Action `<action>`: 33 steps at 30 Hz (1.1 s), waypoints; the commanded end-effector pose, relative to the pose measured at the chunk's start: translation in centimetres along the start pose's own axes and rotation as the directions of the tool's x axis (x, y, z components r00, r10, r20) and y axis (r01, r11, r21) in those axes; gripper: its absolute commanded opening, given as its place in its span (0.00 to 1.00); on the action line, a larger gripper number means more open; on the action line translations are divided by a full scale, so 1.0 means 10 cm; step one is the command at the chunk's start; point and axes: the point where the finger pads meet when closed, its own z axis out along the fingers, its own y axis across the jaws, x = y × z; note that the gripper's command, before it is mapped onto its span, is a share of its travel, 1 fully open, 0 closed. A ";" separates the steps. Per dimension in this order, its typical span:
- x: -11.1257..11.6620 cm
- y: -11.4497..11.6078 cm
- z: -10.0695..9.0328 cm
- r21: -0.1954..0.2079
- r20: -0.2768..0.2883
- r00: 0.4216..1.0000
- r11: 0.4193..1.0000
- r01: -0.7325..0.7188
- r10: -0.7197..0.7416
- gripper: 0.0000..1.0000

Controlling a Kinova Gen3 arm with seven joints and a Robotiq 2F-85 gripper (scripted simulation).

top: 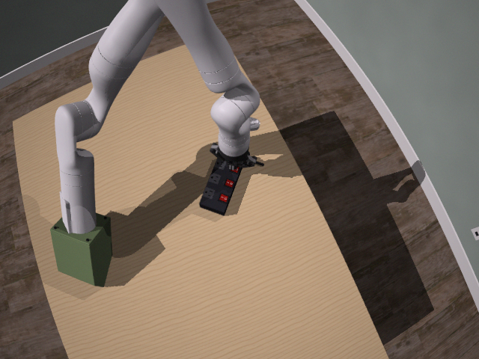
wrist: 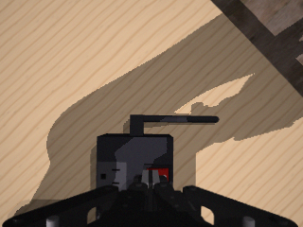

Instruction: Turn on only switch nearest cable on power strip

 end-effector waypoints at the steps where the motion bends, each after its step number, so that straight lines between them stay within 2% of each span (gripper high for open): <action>1: 0.00 0.00 0.00 -0.001 0.000 1.000 1.000 0.000 0.000 0.00; 33: 0.00 0.00 0.08 -0.001 0.000 1.000 1.000 0.000 0.000 0.00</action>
